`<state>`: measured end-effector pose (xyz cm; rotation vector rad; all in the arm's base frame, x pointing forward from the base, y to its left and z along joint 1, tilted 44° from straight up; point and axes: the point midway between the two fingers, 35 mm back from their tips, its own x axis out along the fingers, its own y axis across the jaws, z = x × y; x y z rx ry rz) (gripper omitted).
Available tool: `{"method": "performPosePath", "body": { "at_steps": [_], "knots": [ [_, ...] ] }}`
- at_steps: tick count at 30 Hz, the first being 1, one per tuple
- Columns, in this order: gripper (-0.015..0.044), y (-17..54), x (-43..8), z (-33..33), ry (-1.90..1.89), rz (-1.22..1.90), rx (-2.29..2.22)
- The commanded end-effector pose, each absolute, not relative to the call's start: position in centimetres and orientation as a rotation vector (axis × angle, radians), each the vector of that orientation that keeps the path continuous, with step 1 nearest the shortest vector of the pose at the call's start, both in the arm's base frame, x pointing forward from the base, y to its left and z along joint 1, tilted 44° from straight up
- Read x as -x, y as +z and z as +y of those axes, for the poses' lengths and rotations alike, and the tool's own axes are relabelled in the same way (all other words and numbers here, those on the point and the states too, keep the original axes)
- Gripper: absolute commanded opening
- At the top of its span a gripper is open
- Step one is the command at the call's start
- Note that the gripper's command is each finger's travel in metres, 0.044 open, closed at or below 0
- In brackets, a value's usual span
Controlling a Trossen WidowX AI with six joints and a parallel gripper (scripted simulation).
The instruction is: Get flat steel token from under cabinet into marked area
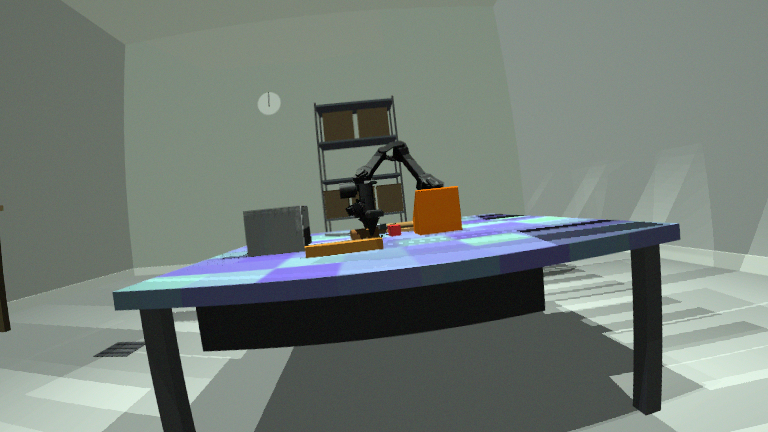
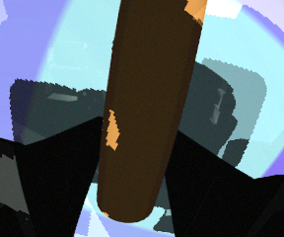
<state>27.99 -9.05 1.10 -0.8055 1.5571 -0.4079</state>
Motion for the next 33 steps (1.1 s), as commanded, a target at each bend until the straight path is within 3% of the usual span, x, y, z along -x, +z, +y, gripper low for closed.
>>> {"method": "performPosePath", "body": {
  "at_steps": [1, 33],
  "knots": [
    [0.0000, 1.1, -27.4, -9.2, -0.406, 1.561, 0.811],
    [0.0000, 1.9, -23.7, -10.1, -0.406, 1.563, 0.812]
  ]
}}
